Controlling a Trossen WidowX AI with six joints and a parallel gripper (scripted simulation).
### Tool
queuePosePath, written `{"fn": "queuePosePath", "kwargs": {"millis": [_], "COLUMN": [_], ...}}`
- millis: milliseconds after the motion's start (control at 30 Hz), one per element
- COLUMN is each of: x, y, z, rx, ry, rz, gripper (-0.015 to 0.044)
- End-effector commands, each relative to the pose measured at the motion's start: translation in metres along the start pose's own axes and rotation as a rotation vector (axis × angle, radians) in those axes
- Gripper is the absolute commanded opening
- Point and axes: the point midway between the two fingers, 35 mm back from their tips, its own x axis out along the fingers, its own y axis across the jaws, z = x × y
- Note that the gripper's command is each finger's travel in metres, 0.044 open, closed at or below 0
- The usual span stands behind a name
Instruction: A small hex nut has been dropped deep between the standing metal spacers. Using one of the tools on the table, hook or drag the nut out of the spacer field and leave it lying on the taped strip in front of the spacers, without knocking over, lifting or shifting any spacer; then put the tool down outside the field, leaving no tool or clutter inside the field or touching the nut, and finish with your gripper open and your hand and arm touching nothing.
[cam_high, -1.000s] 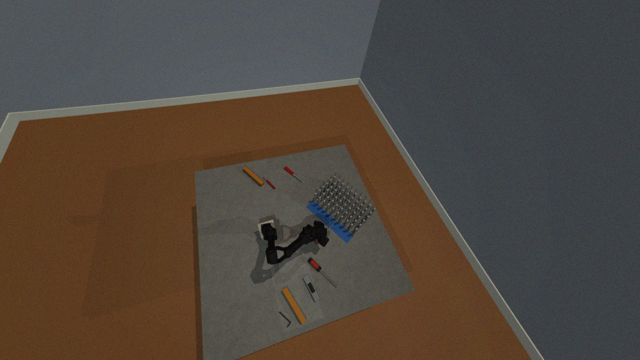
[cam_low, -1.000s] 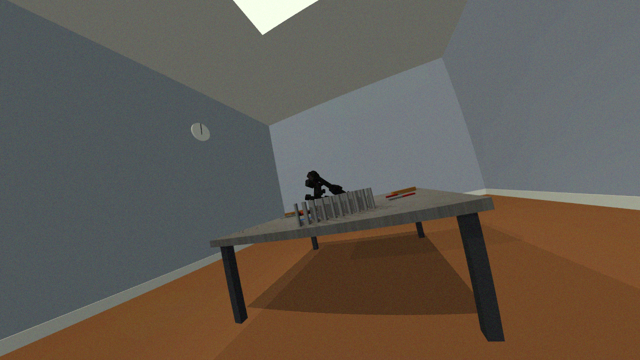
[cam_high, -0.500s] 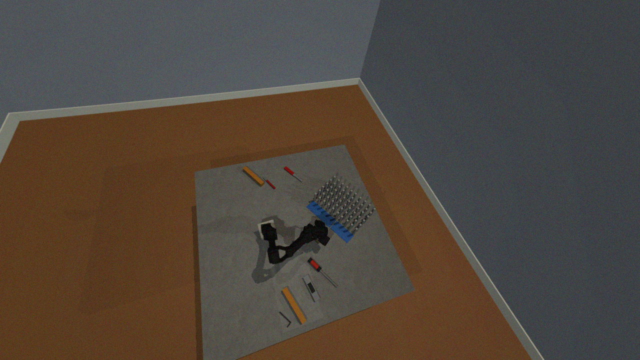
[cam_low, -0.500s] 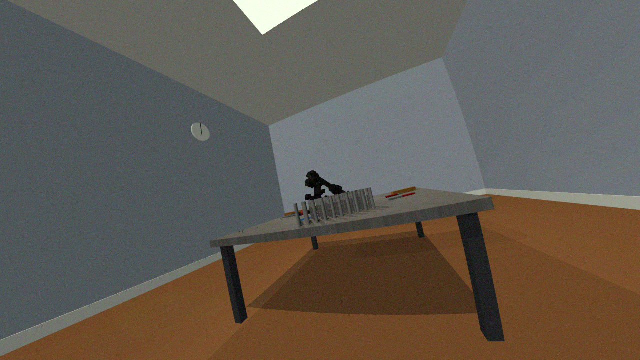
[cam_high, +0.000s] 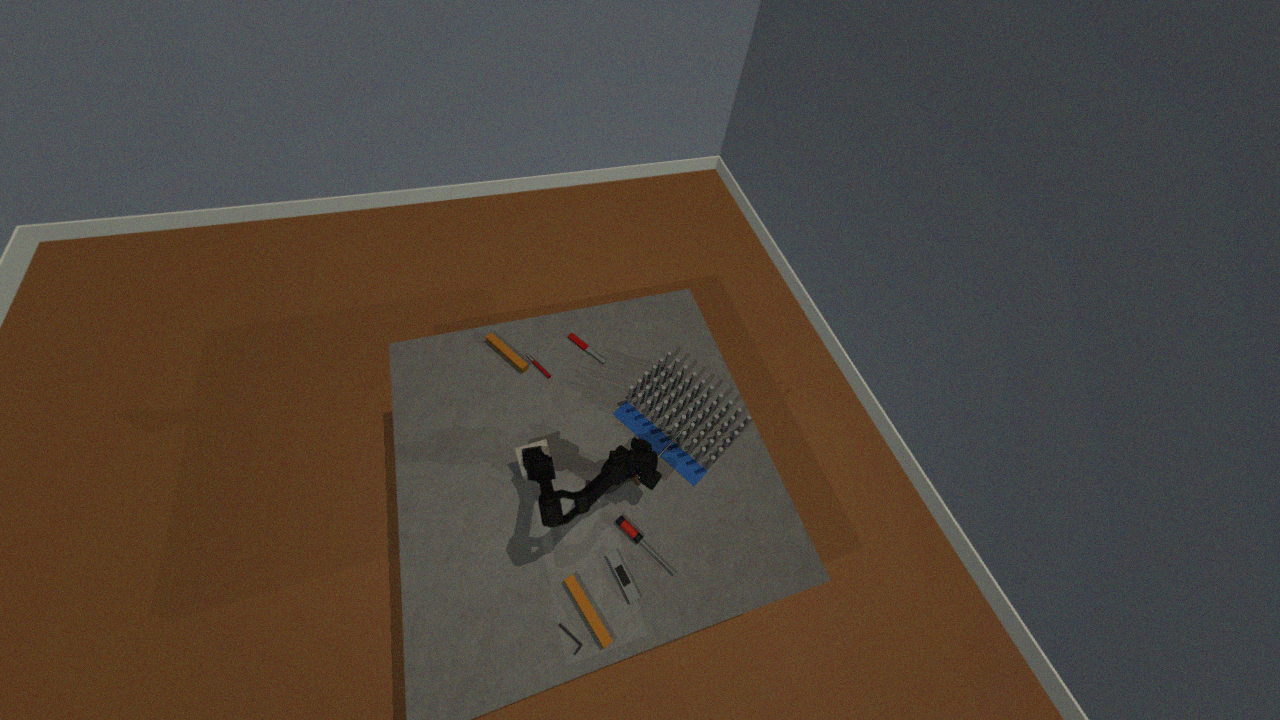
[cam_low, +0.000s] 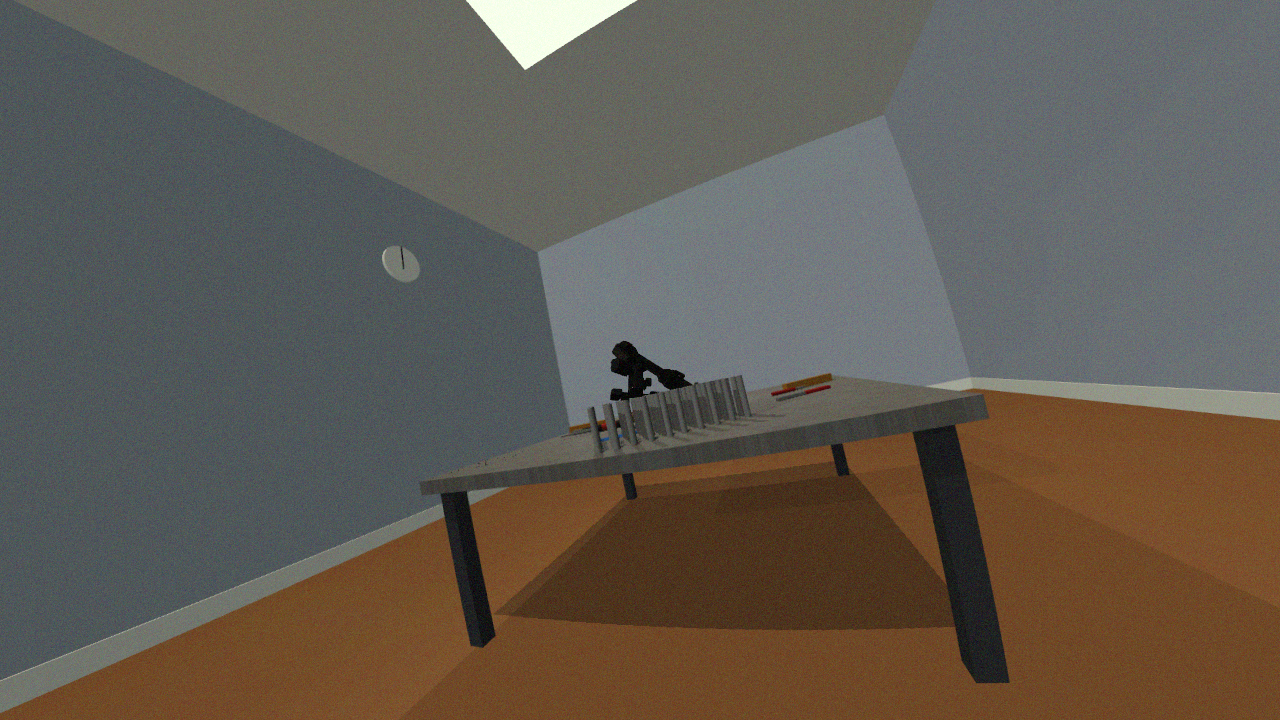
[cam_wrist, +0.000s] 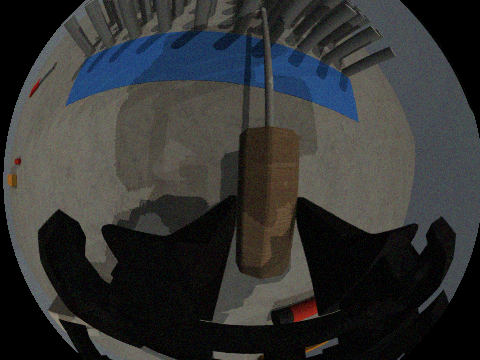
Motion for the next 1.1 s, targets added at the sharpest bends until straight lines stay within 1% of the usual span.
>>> {"fn": "queuePosePath", "kwargs": {"millis": [0, 1067], "x": [0.0, 0.007], "y": [-0.004, -0.004], "z": [0.005, 0.023], "rx": [0.013, 0.014], "ry": [-0.005, -0.006], "rz": [-0.008, -0.008], "gripper": [0.0, 0.0]}}
